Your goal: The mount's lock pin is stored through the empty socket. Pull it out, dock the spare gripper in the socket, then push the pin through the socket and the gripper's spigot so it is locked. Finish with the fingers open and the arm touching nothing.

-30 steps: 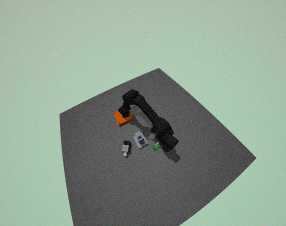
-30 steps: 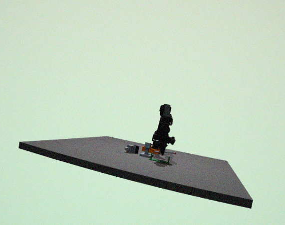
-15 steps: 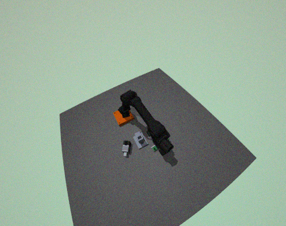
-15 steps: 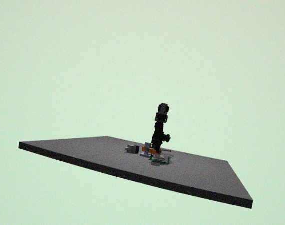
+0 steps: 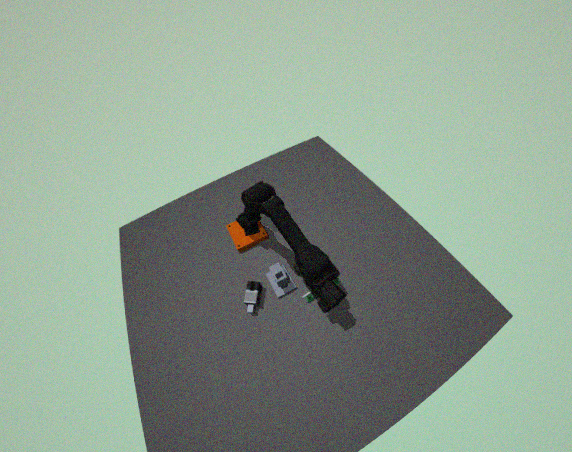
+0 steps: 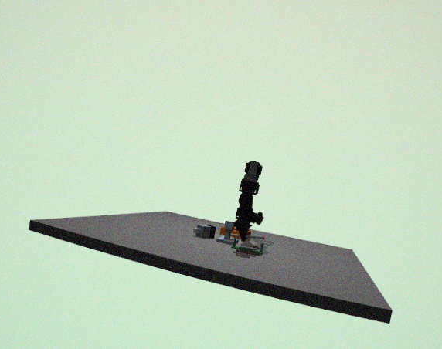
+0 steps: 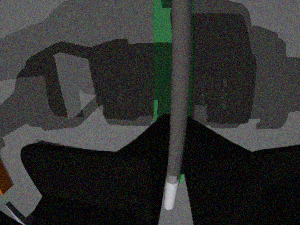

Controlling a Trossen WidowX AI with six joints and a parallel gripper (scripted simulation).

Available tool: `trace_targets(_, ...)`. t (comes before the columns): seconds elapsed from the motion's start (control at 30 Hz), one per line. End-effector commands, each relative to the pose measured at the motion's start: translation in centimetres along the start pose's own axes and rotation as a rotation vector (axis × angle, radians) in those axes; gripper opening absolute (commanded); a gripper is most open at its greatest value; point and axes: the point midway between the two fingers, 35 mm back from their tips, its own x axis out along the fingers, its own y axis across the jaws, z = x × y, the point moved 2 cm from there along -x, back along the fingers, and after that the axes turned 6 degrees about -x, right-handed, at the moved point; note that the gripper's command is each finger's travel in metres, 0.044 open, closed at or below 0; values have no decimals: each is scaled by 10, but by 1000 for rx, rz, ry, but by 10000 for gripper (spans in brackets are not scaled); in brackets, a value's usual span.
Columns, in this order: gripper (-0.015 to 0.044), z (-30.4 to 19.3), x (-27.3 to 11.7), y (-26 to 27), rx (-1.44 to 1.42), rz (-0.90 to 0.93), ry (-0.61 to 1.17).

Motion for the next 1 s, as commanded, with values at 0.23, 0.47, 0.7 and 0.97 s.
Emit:
trace_targets(0.23,0,-2,17,0,-6,0,0)
trace_targets(0.47,0,-3,22,0,-5,-1,0)
trace_targets(0.7,0,-3,23,1,-7,-4,0)
trace_targets(0.97,0,-3,24,1,-7,-5,0)
